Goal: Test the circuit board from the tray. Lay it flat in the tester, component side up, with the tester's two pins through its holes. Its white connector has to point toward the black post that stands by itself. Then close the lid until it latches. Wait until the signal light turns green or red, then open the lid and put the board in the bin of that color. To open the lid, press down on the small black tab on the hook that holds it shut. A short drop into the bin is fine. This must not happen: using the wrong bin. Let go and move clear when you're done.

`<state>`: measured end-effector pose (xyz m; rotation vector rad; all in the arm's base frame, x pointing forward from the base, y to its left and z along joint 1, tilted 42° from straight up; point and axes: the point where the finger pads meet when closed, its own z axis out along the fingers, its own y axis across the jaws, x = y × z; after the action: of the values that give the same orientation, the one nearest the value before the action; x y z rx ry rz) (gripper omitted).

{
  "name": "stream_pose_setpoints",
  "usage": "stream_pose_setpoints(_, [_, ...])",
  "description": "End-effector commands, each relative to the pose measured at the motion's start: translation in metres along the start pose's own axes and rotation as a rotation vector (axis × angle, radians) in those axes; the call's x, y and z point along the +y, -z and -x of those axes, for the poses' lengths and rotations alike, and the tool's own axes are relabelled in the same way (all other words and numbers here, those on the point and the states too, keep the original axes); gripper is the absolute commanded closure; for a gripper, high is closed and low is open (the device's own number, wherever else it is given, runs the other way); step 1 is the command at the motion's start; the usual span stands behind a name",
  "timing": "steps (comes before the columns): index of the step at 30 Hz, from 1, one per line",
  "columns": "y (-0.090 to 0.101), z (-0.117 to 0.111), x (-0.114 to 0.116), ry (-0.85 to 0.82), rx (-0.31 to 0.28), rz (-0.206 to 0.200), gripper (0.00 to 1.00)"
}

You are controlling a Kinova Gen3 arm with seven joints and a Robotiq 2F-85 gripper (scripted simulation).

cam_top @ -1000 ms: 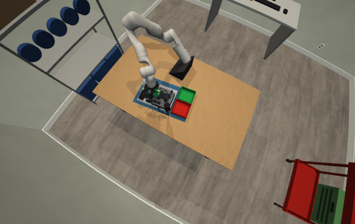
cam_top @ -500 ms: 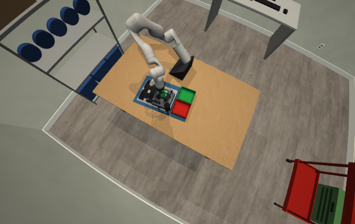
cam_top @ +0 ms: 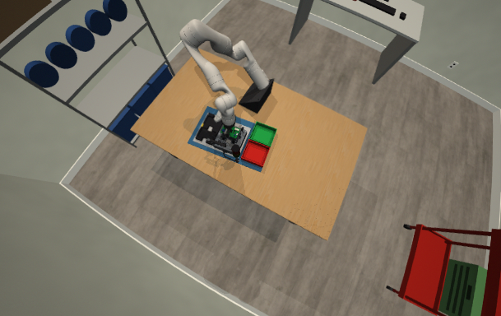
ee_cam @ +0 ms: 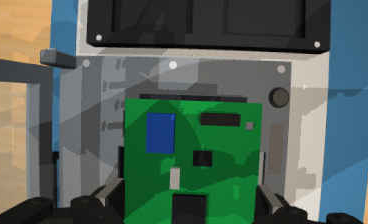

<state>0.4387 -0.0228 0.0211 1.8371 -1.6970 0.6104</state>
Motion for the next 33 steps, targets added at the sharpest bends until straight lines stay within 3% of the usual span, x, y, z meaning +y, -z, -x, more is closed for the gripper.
stream_pose_setpoints(1, [0.001, 0.000, 0.000, 0.001, 0.000, -0.002, 0.23])
stream_pose_setpoints(20, [0.000, 0.000, 0.000, 0.001, 0.000, -0.002, 0.23])
stream_pose_setpoints(33, [-0.012, 0.000, 0.000, 0.000, 0.000, -0.002, 0.23])
